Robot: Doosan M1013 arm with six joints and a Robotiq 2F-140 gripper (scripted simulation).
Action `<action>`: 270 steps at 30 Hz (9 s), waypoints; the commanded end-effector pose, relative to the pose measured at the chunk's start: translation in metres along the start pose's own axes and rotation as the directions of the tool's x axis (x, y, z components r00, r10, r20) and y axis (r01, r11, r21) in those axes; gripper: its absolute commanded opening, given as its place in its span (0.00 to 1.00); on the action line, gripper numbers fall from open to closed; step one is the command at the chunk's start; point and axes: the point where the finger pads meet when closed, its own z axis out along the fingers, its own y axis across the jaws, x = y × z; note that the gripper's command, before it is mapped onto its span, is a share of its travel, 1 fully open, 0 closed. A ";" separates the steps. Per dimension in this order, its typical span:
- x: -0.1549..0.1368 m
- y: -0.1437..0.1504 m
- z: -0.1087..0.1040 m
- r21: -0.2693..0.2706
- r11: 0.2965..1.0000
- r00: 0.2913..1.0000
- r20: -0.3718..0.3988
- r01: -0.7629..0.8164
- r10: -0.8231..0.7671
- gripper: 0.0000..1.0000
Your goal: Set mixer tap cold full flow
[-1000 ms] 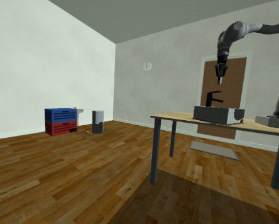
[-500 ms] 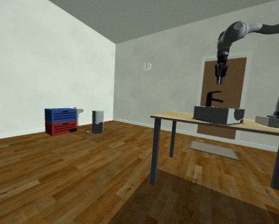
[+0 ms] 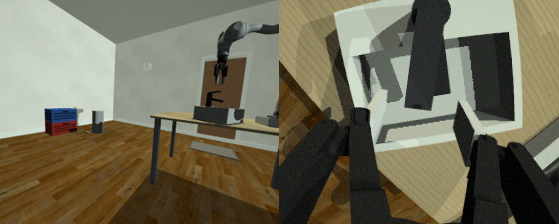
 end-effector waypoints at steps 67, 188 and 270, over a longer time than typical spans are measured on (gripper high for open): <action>-0.002 0.000 0.050 0.003 1.000 1.000 0.000 0.006 -0.006 0.42; -0.004 -0.001 0.054 0.003 1.000 1.000 0.000 0.006 -0.006 0.42; -0.004 -0.001 0.098 0.003 1.000 1.000 0.000 0.006 -0.006 0.42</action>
